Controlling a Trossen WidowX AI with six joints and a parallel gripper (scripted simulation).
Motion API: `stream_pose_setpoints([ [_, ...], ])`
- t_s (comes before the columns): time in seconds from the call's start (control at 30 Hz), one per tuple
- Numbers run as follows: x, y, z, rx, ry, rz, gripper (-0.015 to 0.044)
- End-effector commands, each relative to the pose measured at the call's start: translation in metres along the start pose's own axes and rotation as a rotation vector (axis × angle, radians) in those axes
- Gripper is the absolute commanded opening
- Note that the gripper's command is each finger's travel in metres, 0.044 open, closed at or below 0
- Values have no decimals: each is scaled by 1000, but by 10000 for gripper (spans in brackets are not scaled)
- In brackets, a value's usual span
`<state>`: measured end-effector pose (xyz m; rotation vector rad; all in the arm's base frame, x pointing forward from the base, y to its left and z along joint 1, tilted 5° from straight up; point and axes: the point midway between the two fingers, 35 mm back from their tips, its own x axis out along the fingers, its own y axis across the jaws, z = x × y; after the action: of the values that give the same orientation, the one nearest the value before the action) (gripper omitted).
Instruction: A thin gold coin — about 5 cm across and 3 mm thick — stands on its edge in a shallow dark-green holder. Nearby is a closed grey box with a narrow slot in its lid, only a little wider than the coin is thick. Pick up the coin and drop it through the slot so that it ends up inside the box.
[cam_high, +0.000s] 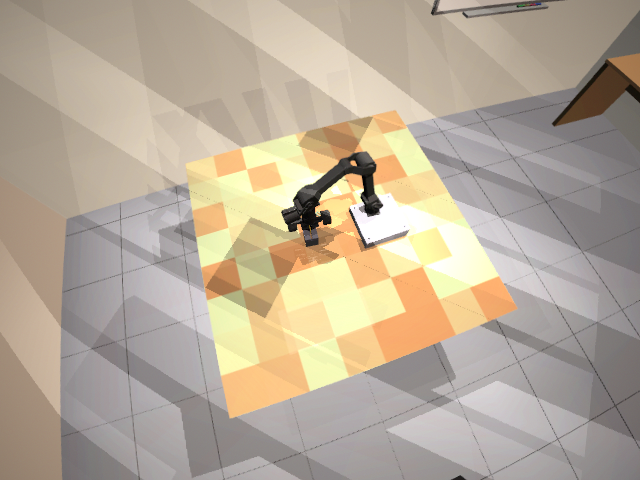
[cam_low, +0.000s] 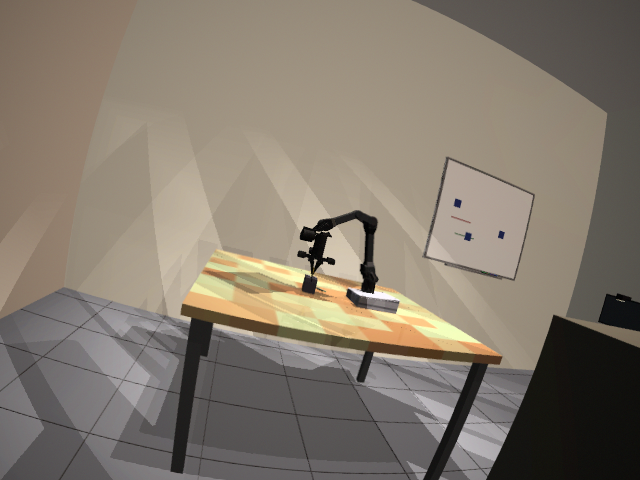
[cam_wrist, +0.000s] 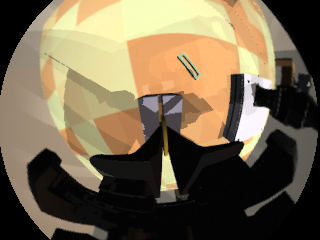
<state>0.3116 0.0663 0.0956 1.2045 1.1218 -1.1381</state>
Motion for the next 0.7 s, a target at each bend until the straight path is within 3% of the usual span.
stream_pose_setpoints([
  [0.0,0,0,0,0,0,0,53],
  [0.13,0,0,0,0,0,0,157],
  [0.43,0,0,0,0,0,0,161],
  [0.67,-18,0,0,0,0,0,344],
])
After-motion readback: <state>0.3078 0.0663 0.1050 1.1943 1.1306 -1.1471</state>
